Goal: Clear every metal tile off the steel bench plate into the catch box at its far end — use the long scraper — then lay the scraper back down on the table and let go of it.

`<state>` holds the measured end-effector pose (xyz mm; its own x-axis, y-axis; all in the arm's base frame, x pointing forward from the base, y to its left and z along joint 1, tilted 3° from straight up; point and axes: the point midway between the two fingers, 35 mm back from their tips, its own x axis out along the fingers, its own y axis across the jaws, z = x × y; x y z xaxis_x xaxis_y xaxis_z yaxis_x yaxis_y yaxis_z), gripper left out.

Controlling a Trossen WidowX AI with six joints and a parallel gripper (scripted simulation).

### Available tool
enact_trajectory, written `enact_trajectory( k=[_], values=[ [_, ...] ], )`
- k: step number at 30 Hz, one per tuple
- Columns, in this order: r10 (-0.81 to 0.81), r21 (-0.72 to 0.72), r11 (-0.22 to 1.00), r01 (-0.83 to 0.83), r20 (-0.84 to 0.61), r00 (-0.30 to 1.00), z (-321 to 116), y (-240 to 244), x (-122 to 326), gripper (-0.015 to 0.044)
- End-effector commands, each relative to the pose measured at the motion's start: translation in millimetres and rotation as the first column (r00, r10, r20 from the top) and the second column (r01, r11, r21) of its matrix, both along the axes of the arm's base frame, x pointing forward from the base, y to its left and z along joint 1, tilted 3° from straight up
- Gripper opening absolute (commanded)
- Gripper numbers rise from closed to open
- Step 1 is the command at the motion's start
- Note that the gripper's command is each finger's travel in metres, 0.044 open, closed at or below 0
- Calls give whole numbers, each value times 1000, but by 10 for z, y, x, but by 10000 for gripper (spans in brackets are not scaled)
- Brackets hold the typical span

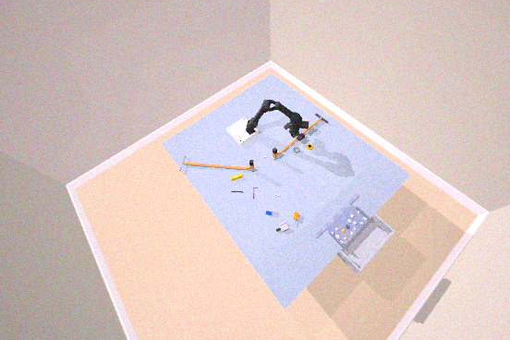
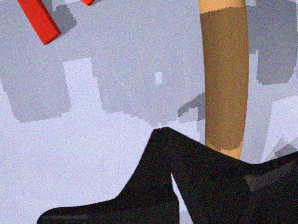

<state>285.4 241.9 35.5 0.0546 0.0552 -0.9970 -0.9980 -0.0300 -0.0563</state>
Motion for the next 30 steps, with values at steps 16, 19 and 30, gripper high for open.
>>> enact_trajectory(
  k=[16, 19, 30],
  values=[
    [6, 3, 1000, -6, 7, 1000, 38, 32, 212, 0],
    [6, 3, 1000, -6, 7, 1000, 40, 33, 242, 0],
    [6, 3, 1000, -6, 8, 1000, 49, 36, 352, 0]
  ],
)
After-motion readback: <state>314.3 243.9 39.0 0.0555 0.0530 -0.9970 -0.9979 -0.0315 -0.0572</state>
